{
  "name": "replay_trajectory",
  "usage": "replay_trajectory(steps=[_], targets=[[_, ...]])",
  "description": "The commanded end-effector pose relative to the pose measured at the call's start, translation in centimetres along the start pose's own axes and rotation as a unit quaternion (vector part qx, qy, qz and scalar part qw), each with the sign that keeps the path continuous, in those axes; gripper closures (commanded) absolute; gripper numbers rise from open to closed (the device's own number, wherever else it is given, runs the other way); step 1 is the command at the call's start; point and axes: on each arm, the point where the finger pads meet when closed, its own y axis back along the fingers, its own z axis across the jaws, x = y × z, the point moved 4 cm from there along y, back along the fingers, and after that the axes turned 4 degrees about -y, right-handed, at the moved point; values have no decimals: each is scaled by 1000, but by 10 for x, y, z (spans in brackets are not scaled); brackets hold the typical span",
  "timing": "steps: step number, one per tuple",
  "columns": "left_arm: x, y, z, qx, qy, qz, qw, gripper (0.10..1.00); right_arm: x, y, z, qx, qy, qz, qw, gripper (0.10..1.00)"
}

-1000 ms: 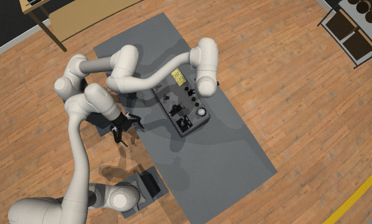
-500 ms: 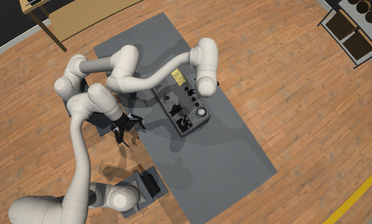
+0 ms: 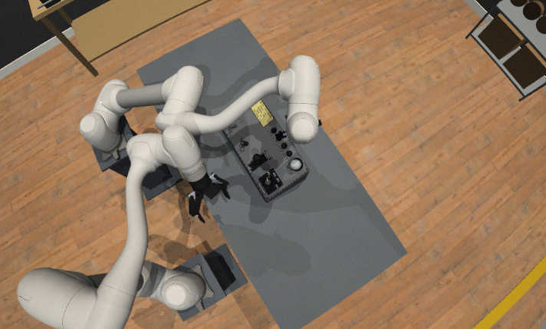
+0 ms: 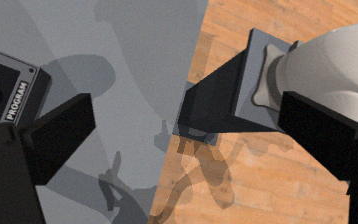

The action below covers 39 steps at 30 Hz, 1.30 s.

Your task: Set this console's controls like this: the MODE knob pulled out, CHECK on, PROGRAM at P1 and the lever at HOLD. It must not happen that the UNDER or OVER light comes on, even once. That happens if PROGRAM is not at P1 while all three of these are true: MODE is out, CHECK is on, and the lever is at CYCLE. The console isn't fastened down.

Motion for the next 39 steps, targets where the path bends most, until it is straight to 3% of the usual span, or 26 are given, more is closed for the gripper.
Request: replay_trajectory(steps=[1, 4, 6, 10, 21, 23, 26, 38, 39], targets=[[1, 2, 0, -1, 0, 0, 1000, 98, 33, -27, -18, -36, 7, -17, 999, 98], [1, 2, 0, -1, 0, 0, 1000, 98, 63, -53, -28, -65, 12, -36, 997, 98], [1, 2, 0, -1, 0, 0, 1000, 98, 63, -53, -28, -65, 12, -36, 997, 98], [1, 2, 0, -1, 0, 0, 1000, 98, 108, -94, -37, -105, 18, -72, 992, 98], [1, 2, 0, -1, 0, 0, 1000, 98, 200, -185, -26, -167, 28, -169, 971, 98], [1, 2, 0, -1, 0, 0, 1000, 98, 200, -185, -26, -167, 28, -169, 971, 98], [1, 2, 0, -1, 0, 0, 1000, 98, 233, -221, -11, -181, 29, -214, 959, 98], [3, 13, -4, -1, 0, 0, 1000, 98, 305, -315, 54, -183, 24, -341, 922, 98], [3, 13, -4, -1, 0, 0, 1000, 98, 305, -315, 54, -183, 24, -341, 922, 98]])
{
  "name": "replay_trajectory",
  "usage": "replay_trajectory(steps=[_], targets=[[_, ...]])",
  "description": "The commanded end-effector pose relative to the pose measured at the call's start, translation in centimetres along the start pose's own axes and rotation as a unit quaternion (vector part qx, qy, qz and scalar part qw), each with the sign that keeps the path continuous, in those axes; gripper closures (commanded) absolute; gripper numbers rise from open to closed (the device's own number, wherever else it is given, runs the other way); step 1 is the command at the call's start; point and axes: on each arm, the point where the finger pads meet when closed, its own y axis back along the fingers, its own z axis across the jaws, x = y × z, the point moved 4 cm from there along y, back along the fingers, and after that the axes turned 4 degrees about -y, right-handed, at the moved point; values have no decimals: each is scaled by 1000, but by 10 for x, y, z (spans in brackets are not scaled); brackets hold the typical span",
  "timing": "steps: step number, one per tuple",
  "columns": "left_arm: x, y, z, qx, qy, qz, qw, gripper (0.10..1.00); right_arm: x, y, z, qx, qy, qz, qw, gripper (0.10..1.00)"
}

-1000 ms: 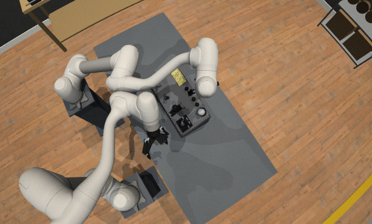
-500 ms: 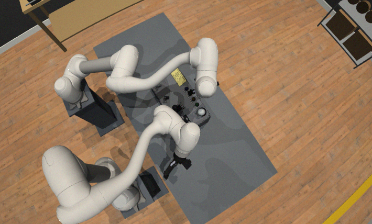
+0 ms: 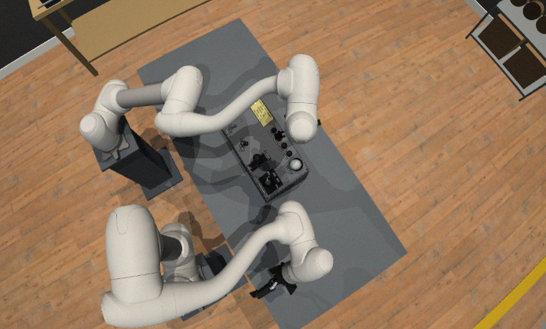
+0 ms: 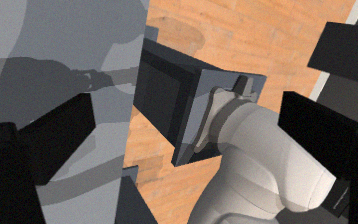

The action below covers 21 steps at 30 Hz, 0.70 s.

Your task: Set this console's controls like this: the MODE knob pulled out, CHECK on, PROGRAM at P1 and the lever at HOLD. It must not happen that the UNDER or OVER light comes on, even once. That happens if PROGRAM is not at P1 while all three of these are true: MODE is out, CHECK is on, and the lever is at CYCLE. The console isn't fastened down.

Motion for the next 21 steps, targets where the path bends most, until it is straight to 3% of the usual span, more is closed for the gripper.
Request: replay_trajectory(steps=[1, 3, 9, 16, 18, 21], targets=[[1, 3, -1, -1, 0, 0, 1000, 98, 30, -13, 10, 2, 8, -33, 999, 98], [2, 7, -2, -1, 0, 0, 1000, 98, 57, -31, 26, 10, 13, -70, 997, 98], [5, 20, -7, -1, 0, 0, 1000, 98, 101, -68, 60, 36, 23, -135, 990, 98], [7, 33, -12, -1, 0, 0, 1000, 98, 139, -115, 104, 81, 32, -203, 975, 98], [7, 33, -12, -1, 0, 0, 1000, 98, 139, -115, 104, 81, 32, -203, 975, 98], [8, 36, -14, -1, 0, 0, 1000, 98, 155, -143, 132, 115, 36, -238, 964, 98]])
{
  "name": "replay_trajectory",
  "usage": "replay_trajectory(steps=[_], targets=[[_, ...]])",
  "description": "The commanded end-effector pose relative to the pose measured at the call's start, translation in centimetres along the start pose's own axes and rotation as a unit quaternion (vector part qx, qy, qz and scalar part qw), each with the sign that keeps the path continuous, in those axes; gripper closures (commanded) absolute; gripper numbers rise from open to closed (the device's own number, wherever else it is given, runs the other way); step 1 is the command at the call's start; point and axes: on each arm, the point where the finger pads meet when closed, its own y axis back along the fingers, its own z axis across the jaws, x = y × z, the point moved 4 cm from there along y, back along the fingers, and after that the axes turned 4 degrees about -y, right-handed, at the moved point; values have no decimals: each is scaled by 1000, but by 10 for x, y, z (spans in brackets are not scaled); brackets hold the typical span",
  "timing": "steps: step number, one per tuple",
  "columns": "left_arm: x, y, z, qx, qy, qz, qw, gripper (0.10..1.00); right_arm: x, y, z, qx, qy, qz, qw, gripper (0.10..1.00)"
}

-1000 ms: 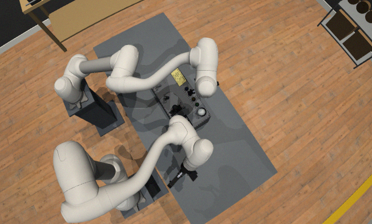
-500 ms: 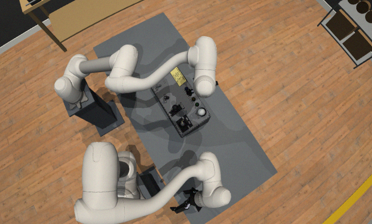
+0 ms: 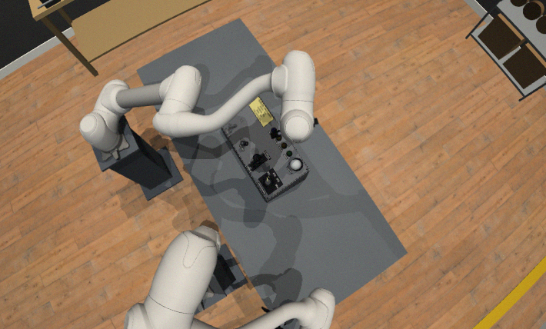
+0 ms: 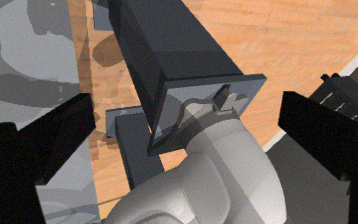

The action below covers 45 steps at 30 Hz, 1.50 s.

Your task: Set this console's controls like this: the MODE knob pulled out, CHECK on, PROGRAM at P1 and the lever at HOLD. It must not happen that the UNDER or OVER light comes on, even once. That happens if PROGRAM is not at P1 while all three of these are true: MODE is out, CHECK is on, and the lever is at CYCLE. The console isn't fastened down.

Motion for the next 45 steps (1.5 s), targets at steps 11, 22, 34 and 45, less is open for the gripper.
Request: replay_trajectory(steps=[11, 22, 34, 45], targets=[[2, 8, -3, -1, 0, 0, 1000, 98, 67, -64, 115, 141, 31, -105, 984, 98], [1, 12, -1, -14, -35, 3, 999, 98, 76, -93, 154, 201, 40, -126, 971, 98], [-1, 15, -18, -57, -157, 13, 986, 98, 78, -101, 165, 219, 42, -130, 966, 98], [0, 4, -57, -91, -264, 21, 960, 98, 78, -101, 165, 219, 42, -130, 966, 98]])
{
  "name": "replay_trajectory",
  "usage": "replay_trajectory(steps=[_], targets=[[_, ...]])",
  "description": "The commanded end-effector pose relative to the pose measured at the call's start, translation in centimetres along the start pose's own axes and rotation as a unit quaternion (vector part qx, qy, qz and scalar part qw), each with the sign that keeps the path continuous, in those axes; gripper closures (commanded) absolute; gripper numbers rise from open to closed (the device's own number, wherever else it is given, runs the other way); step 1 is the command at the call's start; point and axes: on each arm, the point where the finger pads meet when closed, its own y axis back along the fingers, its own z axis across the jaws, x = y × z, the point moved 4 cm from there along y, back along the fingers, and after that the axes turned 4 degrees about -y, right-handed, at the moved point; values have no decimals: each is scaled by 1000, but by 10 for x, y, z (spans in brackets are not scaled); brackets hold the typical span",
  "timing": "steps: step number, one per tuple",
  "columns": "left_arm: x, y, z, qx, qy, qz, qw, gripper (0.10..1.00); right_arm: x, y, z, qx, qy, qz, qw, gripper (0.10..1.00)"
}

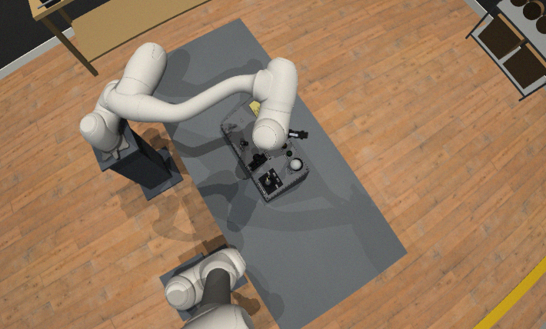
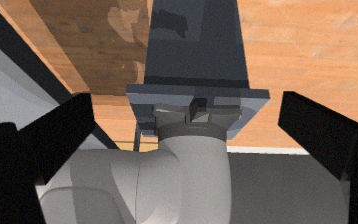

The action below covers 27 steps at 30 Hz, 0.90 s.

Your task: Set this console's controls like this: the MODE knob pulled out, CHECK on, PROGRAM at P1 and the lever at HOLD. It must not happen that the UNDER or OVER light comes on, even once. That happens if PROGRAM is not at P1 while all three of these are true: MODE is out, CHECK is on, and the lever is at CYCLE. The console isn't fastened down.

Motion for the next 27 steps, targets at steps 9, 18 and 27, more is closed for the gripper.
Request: replay_trajectory(steps=[9, 18, 27], targets=[[-27, -12, -65, -54, -132, 9, 990, 98, 0, 0, 0, 0, 0, 0, 1000, 98], [-58, -33, -142, -89, -239, 12, 967, 98, 0, 0, 0, 0, 0, 0, 1000, 98], [-92, -59, -232, -122, -335, 12, 934, 98, 0, 0, 0, 0, 0, 0, 1000, 98]])
